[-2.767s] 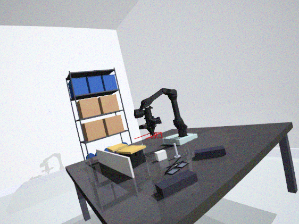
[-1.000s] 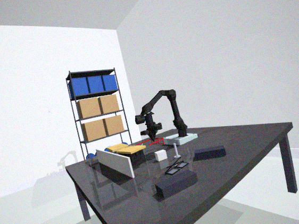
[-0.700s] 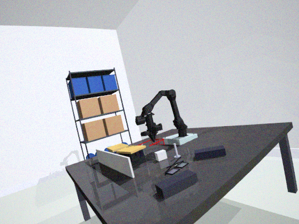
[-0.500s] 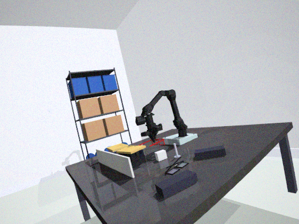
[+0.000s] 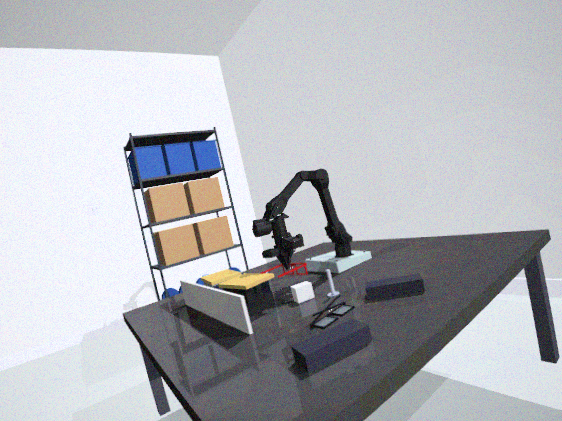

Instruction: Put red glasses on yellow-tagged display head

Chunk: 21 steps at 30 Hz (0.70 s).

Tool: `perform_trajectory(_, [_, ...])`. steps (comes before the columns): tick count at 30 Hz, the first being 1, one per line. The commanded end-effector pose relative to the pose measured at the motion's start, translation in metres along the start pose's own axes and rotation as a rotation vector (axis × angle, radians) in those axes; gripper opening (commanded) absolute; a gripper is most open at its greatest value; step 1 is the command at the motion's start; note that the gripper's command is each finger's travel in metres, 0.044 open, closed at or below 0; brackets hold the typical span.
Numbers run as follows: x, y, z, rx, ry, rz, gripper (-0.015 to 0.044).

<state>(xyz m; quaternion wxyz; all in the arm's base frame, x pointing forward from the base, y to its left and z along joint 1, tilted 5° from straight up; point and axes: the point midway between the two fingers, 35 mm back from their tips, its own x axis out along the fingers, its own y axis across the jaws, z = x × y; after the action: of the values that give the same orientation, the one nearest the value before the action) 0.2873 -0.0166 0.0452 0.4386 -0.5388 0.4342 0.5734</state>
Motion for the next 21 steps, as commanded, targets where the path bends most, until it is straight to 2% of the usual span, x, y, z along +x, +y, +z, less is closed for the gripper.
perform_trajectory(1, [-0.001,-0.008,0.0,0.001,0.002,-0.01,0.0])
perform_trajectory(21, [-0.001,-0.037,0.0,0.001,0.002,0.003,0.0])
